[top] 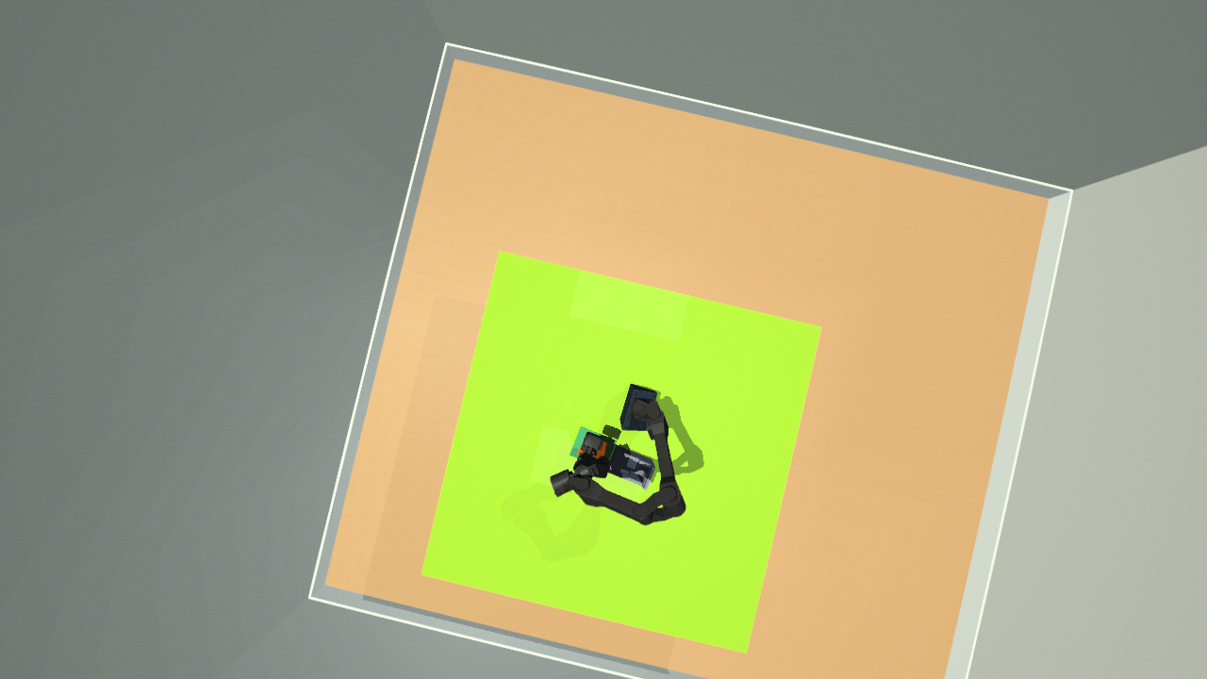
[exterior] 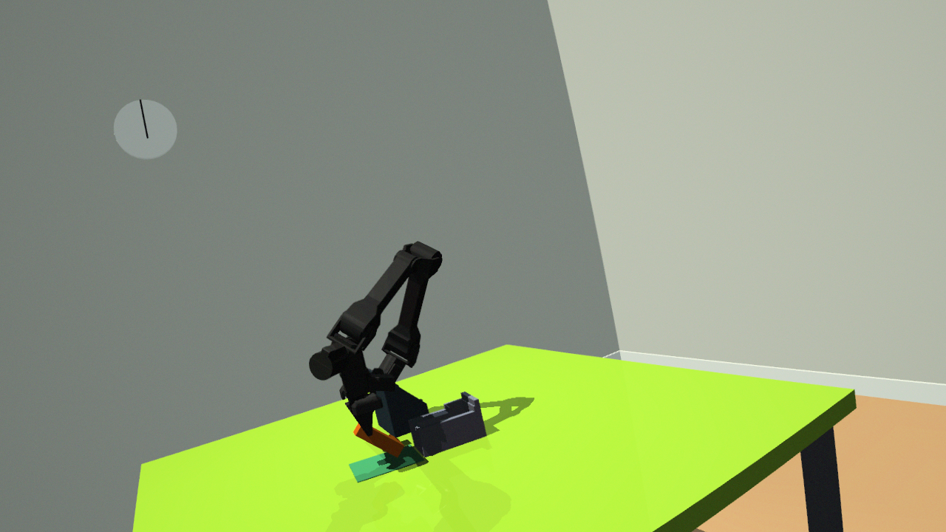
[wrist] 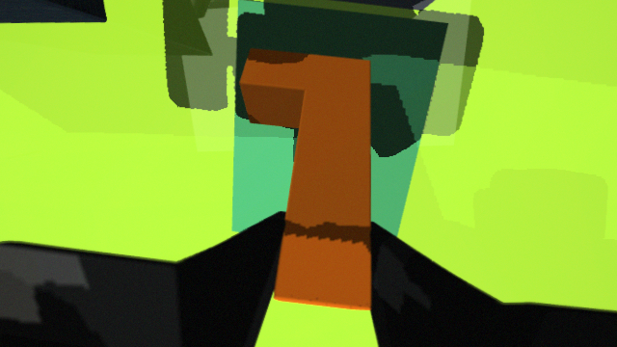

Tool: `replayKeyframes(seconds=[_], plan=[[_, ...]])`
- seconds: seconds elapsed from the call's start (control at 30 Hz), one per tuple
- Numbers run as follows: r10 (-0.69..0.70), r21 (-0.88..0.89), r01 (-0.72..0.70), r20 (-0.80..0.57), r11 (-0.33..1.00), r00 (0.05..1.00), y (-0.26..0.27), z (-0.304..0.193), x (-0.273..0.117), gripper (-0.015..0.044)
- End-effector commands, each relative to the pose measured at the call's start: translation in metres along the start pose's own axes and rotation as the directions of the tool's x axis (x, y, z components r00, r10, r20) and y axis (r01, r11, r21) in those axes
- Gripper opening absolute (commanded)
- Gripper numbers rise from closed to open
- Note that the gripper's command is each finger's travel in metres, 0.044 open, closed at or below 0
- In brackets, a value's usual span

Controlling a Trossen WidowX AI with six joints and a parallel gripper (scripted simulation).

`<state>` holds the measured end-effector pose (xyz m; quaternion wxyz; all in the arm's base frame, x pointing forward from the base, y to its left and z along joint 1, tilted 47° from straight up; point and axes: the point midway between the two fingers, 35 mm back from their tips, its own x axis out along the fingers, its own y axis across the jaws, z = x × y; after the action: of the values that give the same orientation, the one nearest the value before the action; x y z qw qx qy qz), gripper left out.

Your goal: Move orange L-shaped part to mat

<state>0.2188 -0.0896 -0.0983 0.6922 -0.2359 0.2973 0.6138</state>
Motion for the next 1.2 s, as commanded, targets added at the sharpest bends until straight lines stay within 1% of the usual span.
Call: replayKeyframes(seconds=[0.0,0.4,0.73,0.8,0.9,1.0,1.1,1.17], plan=[[-0.001,0.009,0.001,0.005,1.000,1.000,0.001,0.001,0.005,0.0000],[0.003,0.003,-0.003,0.003,1.000,1.000,0.002,0.001,0.005,0.0000],[0.003,0.003,-0.003,0.003,1.000,1.000,0.001,0.000,0.003,0.0263],[0.002,0.005,-0.002,0.001,1.000,1.000,0.000,-0.001,-0.011,0.0315],[0.001,0.008,-0.001,0.000,1.000,1.000,-0.002,-0.002,-0.048,0.0394],[0.000,0.010,0.000,0.002,1.000,1.000,0.001,0.000,-0.082,0.0400],[0.000,0.011,0.000,0.002,1.000,1.000,0.002,0.000,-0.084,0.0400],[-0.017,0.017,0.017,-0.005,1.000,1.000,-0.001,-0.002,-0.079,0.0400]])
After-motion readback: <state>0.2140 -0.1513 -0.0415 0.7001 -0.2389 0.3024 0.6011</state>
